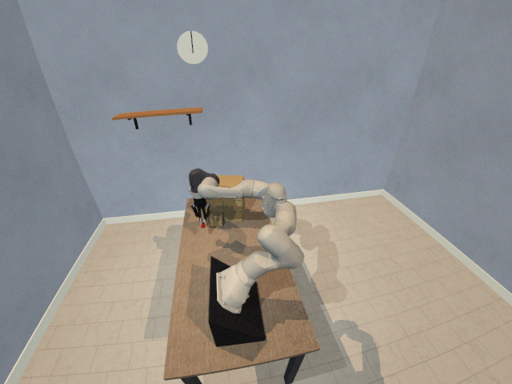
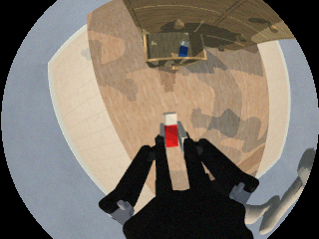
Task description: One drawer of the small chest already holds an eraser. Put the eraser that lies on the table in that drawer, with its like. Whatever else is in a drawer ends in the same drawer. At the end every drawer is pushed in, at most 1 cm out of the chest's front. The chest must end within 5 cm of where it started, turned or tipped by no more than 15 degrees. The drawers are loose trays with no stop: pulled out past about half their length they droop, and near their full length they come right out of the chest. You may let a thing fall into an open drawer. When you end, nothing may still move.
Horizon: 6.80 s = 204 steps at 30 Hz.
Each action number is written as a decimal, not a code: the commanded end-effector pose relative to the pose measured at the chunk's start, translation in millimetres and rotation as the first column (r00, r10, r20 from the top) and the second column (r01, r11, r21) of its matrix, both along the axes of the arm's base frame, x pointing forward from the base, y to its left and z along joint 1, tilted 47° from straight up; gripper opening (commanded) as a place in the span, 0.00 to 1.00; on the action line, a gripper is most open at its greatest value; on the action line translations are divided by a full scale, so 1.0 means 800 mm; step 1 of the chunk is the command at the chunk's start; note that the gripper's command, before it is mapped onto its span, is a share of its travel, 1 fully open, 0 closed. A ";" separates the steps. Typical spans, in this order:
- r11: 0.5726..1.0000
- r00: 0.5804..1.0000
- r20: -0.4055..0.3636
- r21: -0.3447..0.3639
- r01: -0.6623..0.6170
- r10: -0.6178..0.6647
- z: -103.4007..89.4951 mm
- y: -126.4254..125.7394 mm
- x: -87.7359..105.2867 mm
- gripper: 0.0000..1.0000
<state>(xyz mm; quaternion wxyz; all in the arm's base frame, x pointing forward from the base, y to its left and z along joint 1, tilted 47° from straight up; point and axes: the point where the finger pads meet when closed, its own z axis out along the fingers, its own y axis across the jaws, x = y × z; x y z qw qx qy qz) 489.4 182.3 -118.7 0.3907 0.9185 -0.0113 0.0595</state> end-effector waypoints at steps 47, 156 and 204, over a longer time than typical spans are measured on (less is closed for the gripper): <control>0.794 0.595 0.543 -0.265 -0.547 0.592 -0.012 -0.013 -0.024 0.11; 0.666 0.350 0.621 -0.397 -0.631 0.701 0.011 -0.014 0.184 0.11; 0.666 0.350 0.621 -0.397 -0.631 0.701 0.011 -0.008 0.187 0.11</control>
